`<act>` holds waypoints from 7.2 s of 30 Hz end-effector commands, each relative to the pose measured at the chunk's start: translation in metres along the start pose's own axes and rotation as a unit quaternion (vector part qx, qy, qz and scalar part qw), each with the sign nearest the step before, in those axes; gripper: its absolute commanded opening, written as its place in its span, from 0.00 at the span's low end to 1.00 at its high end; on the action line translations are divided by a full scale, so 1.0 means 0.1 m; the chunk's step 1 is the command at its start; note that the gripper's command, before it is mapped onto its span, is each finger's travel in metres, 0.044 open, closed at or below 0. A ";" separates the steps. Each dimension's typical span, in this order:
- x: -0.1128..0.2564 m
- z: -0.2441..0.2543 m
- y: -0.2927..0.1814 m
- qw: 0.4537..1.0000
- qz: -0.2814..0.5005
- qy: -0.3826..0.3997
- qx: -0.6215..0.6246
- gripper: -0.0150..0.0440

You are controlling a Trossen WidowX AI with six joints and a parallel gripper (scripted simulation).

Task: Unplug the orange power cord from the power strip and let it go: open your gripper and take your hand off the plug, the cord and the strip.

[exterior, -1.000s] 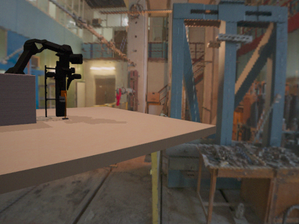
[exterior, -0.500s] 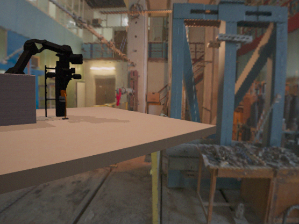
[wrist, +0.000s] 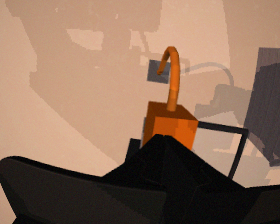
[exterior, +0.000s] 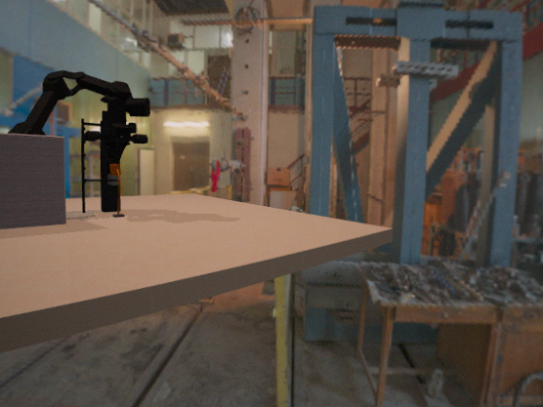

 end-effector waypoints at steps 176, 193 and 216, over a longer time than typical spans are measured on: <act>0.01 -0.17 0.79 1.000 0.000 0.000 -0.001 0.25; 0.01 -0.17 0.79 1.000 0.000 0.000 -0.001 0.25; 0.00 -0.17 0.78 1.000 0.002 0.001 -0.003 0.53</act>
Point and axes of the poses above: the point midway between the two fingers, 35 mm back from their tips, its own x axis back along the fingers, its own z axis across the jaws, y = z × x, the point moved 10 cm from there along x, back along the fingers, and after that the axes turned 12 degrees about x, right-handed, at the moved point
